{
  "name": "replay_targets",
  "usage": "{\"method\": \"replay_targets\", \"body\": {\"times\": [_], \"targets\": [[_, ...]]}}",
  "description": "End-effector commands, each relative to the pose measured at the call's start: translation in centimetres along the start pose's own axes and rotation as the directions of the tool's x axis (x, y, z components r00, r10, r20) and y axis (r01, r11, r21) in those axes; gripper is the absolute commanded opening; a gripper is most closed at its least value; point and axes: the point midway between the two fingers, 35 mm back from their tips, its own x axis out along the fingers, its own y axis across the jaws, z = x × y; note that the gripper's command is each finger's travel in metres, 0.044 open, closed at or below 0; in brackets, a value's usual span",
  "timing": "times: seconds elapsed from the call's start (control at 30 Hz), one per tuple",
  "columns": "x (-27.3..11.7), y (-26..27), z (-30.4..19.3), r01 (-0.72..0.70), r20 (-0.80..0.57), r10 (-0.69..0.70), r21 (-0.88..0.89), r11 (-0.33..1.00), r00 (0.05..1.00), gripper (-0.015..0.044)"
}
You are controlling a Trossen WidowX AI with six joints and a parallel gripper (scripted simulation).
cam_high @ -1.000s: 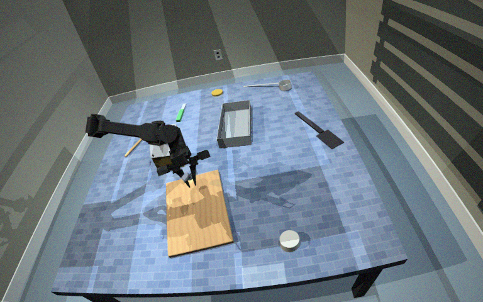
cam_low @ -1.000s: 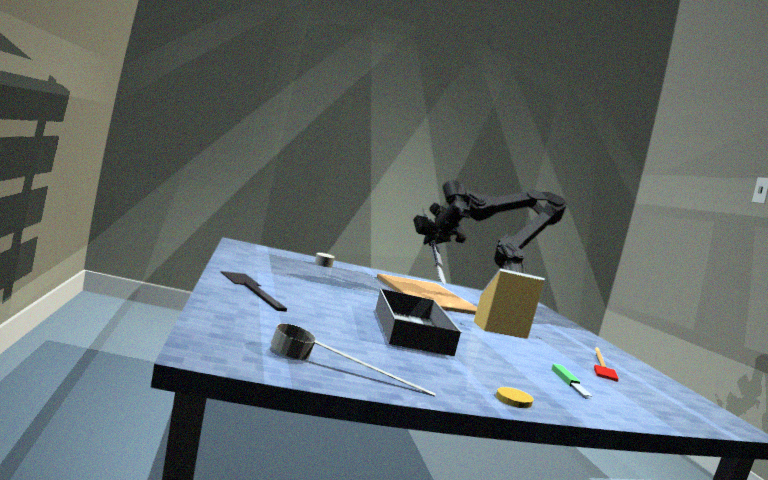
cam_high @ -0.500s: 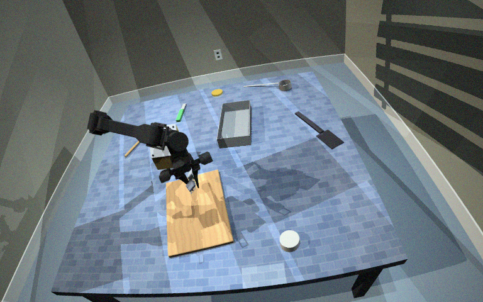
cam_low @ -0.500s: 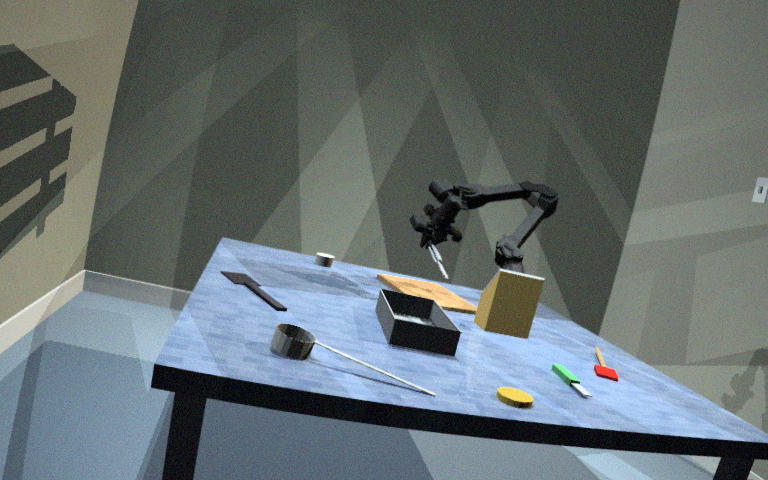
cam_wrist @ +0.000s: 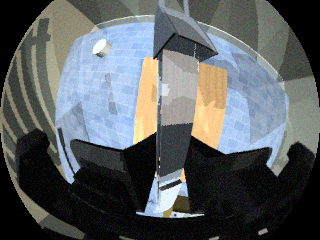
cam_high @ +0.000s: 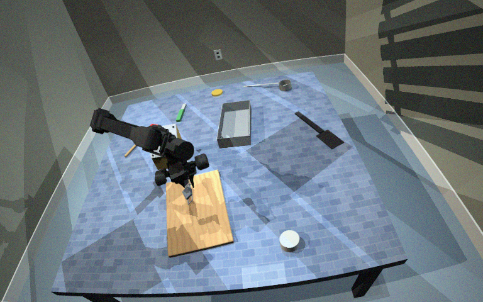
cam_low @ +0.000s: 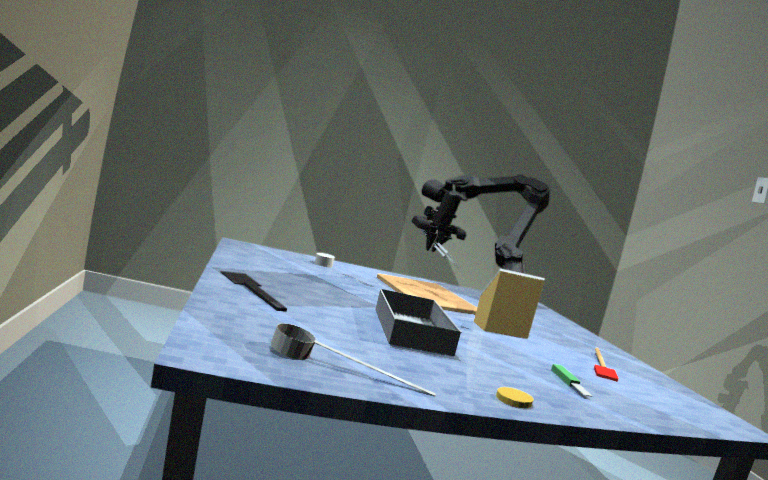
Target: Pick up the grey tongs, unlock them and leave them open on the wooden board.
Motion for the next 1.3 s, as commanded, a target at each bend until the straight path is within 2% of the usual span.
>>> {"method": "replay_targets", "body": {"times": [0.0,0.23,0.63,1.27], "targets": [[-0.5,-0.6,0.1,0.012,-0.070,-0.010,0.034,0.999,0.998,-0.0150],[-1.3,-2.0,-0.6,0.066,-0.205,-0.049,0.075,0.995,0.978,-0.0150],[-1.1,-2.0,-0.7,0.068,-0.209,-0.050,0.076,0.995,0.977,-0.0150],[1.8,-1.6,-1.1,0.068,-0.214,-0.050,0.078,0.995,0.976,-0.0150]]}}
